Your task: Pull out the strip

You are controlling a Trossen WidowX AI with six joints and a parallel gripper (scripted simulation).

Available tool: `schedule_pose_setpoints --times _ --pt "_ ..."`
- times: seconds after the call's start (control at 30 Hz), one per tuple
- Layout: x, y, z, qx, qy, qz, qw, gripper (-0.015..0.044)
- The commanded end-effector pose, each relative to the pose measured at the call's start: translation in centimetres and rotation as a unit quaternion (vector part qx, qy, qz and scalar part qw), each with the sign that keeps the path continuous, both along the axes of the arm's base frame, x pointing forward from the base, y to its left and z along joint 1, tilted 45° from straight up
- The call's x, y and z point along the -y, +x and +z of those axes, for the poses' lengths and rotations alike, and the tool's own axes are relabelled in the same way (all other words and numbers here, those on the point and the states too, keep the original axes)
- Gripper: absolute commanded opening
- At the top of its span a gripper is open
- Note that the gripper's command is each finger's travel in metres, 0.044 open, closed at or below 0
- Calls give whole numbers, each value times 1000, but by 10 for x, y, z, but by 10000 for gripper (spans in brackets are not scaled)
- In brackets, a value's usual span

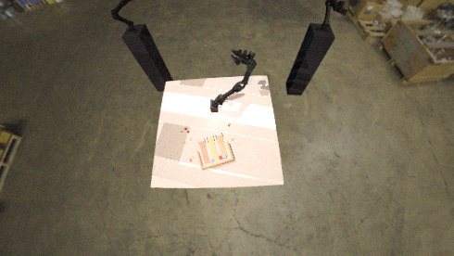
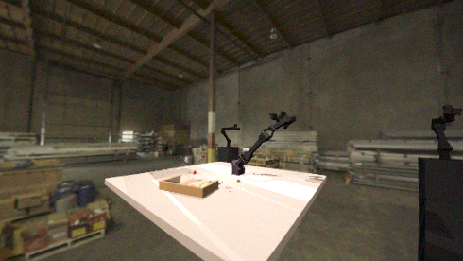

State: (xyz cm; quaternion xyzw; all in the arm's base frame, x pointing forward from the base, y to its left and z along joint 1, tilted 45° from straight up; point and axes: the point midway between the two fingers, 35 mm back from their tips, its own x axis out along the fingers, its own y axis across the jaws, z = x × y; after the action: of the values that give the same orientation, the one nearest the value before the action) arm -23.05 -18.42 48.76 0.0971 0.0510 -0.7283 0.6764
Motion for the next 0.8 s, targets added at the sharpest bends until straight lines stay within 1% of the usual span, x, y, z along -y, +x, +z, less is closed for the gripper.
schedule_pose_setpoints --times 0.0,0.1,0.27,0.37,0.57,0.77 --pt "2 1 0 2 0 3 1000 400" --pt "26 15 -8 27 -1 50 998 400" --pt "76 38 -37 62 15 134 989 400" --pt "106 62 -56 80 28 188 979 400" --pt "156 130 -99 108 60 295 948 400" --pt "185 214 -145 134 100 392 904 400"
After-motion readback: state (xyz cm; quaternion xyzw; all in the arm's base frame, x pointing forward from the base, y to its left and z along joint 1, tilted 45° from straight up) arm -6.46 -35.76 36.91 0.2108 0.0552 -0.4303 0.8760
